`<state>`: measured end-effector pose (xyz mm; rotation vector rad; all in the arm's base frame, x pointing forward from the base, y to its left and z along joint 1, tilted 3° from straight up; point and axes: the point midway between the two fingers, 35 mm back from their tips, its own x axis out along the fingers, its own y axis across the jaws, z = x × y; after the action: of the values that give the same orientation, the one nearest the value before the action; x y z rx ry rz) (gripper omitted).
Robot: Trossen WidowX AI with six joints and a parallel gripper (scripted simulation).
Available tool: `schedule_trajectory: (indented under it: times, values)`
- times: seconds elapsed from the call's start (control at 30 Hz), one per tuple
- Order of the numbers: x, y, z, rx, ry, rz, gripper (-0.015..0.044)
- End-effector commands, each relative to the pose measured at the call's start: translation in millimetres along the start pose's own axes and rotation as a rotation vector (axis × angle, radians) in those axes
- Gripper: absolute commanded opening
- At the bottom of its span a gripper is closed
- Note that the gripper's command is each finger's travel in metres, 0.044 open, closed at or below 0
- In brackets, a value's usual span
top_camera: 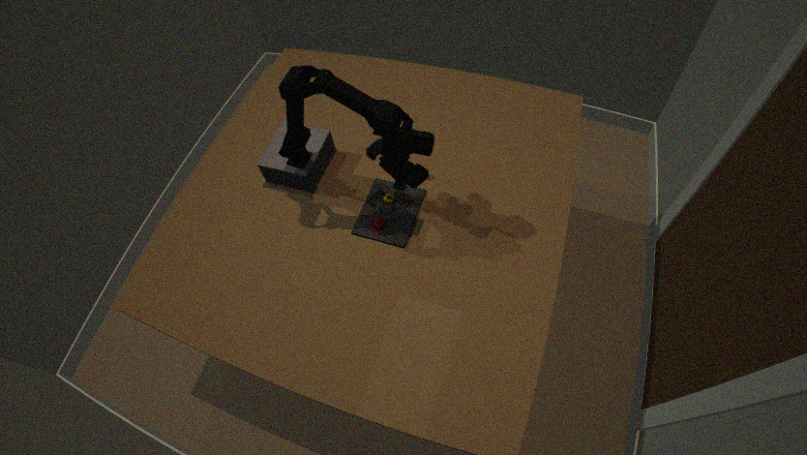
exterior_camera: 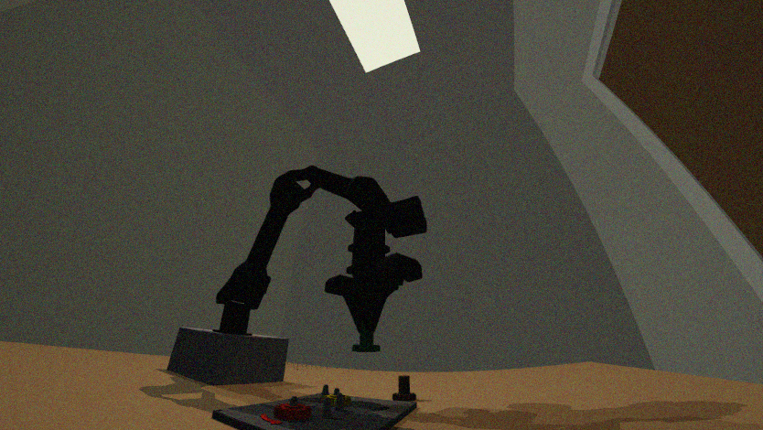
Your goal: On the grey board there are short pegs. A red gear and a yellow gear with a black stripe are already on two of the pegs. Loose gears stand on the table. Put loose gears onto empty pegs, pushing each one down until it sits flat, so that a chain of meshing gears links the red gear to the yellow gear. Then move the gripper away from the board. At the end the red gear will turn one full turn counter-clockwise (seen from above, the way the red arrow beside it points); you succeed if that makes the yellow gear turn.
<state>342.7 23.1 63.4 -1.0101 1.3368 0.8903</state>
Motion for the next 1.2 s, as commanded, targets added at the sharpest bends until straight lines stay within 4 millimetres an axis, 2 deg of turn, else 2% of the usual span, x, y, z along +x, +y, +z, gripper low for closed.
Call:
schedule_trajectory:
  times: [0.0,0.87,1.17]
  values:
    - [4.7,-2.6,-9.9,-0.006,0.000,0.005,0.0000]
    - [24.2,-20.6,-72.1,-0.012,0.009,0.003,0.0000]
    - [21.8,-20.9,-74.3,-0.012,0.009,0.003,0.0000]
